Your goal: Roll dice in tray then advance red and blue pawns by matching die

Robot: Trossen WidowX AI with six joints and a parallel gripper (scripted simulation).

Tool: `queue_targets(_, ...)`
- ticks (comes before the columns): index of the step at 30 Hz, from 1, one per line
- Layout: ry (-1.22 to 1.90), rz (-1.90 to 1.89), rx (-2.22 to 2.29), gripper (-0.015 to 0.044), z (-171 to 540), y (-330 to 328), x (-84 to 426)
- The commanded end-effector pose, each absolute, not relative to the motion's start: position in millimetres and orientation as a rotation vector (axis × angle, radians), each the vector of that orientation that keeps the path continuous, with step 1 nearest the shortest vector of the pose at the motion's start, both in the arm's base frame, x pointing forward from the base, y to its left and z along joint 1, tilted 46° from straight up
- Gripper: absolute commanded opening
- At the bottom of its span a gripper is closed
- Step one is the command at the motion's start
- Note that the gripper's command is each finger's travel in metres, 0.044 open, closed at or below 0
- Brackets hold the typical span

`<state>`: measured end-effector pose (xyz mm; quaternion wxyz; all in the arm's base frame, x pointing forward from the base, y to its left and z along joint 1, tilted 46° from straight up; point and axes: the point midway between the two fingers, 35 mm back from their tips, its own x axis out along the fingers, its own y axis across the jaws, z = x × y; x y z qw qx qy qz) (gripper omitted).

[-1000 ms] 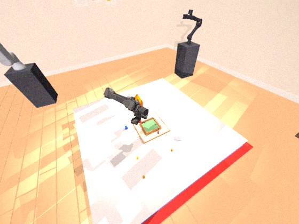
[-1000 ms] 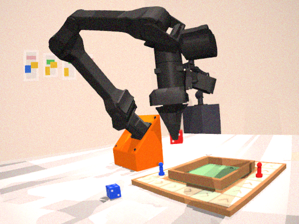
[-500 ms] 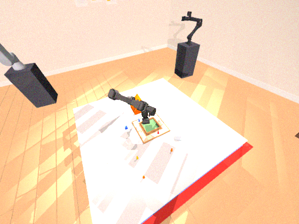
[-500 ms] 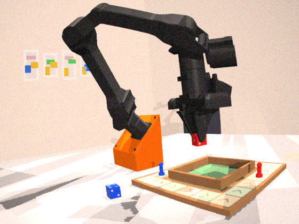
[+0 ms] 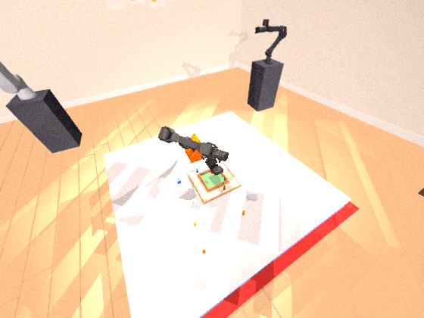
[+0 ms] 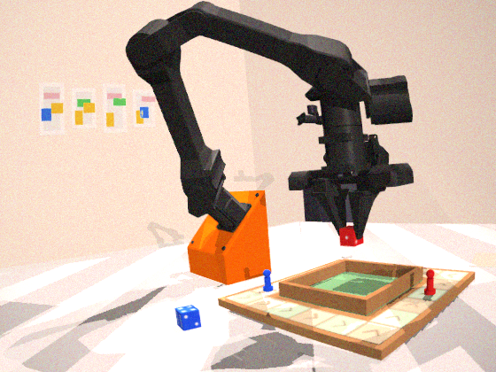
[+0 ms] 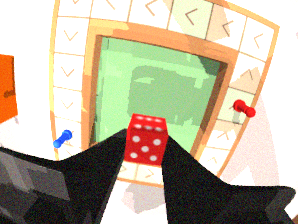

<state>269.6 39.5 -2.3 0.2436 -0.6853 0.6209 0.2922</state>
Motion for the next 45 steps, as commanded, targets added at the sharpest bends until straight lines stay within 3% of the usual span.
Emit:
queue_targets(1,1.685,0.869,-1.809,0.0000,-5,38,268)
queue_targets(26,1.145,1.339,-1.249,0.0000,-15,30,259)
queue_targets(34,1.138,1.340,-1.247,0.0000,36,43,273)
queue_targets(45,1.136,1.336,-1.255,0.0000,34,42,272)
